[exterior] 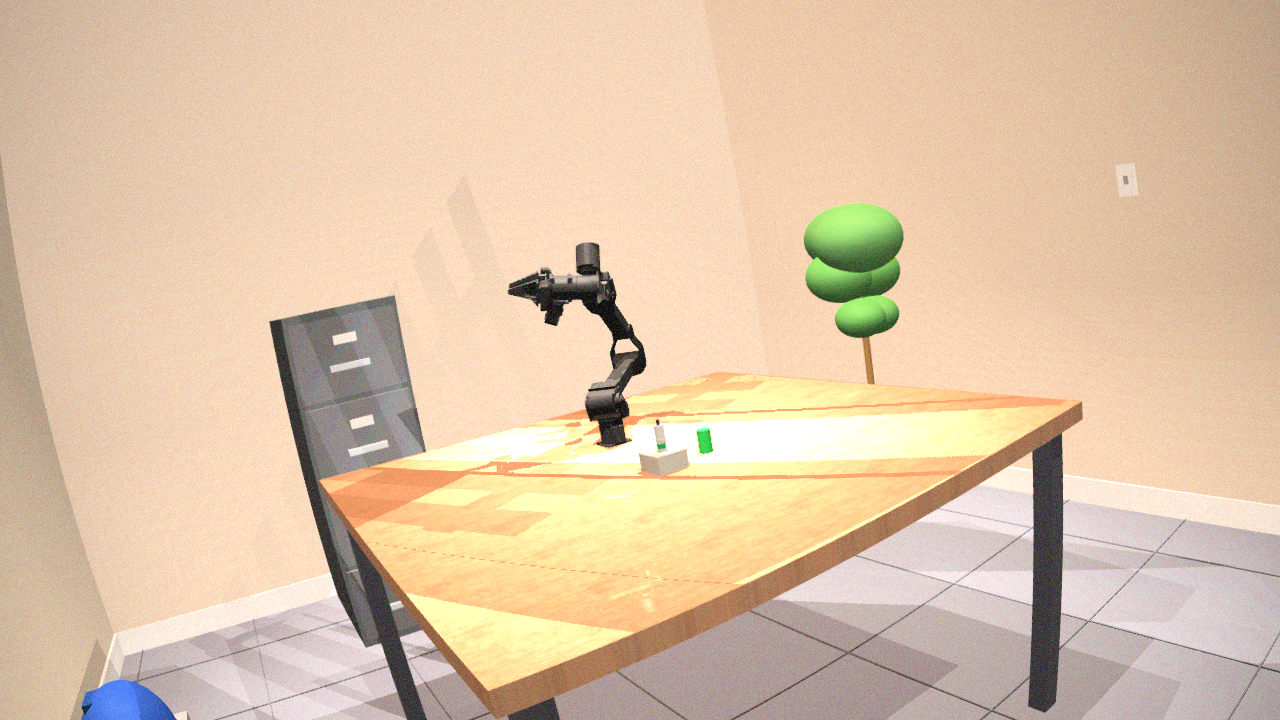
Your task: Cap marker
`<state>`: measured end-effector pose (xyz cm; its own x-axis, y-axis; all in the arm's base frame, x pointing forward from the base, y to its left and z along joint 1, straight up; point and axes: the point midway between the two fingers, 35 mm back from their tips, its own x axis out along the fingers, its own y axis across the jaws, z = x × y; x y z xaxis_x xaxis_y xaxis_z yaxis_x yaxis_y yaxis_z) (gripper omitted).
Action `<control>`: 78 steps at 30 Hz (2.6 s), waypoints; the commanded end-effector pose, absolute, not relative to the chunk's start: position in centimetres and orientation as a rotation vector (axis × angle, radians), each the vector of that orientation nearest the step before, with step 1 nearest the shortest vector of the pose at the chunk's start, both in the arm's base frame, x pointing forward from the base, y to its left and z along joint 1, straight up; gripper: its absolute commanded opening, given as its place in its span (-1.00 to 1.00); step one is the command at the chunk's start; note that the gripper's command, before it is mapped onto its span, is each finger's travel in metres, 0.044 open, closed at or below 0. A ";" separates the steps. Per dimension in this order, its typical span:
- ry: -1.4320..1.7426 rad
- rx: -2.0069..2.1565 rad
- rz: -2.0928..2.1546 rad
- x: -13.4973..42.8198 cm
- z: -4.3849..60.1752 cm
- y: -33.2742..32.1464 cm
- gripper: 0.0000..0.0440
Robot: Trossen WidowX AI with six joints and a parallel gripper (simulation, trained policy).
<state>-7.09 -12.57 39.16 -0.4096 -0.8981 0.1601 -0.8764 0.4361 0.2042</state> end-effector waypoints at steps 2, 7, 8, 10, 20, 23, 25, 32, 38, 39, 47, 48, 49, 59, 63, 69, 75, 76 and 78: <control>-2.417 1.582 -0.150 -6.4 39.1 -13.0 0.25; -2.381 1.625 -0.184 -5.6 39.0 -13.6 0.30; -2.374 1.634 -0.190 -5.4 39.0 -13.7 0.31; -2.359 1.652 -0.204 -5.0 38.9 -13.9 0.32; -2.284 1.746 -0.261 -3.2 38.7 -15.0 0.39; -2.261 1.775 -0.274 -2.7 38.8 -15.2 0.41; -2.247 1.793 -0.284 -2.3 38.7 -15.4 0.42; -2.198 1.854 -0.321 -1.0 38.6 -16.0 0.45; -2.156 1.907 -0.352 0.2 38.5 -16.5 0.45; -2.149 1.915 -0.357 0.4 38.5 -16.5 0.45; -2.094 1.983 -0.399 2.0 38.2 -17.1 0.45; -2.087 1.992 -0.404 2.2 38.2 -17.1 0.45; -2.081 2.000 -0.409 2.4 38.1 -17.2 0.45; -2.015 2.081 -0.461 4.4 37.8 -17.7 0.45; -1.989 2.112 -0.482 5.3 37.6 -17.9 0.45; -1.950 2.158 -0.513 6.5 37.3 -18.1 0.45; -1.912 2.203 -0.545 7.8 37.0 -18.2 0.45; -1.906 2.211 -0.550 8.0 37.0 -18.2 0.45; -1.893 2.225 -0.561 8.4 36.9 -18.3 0.45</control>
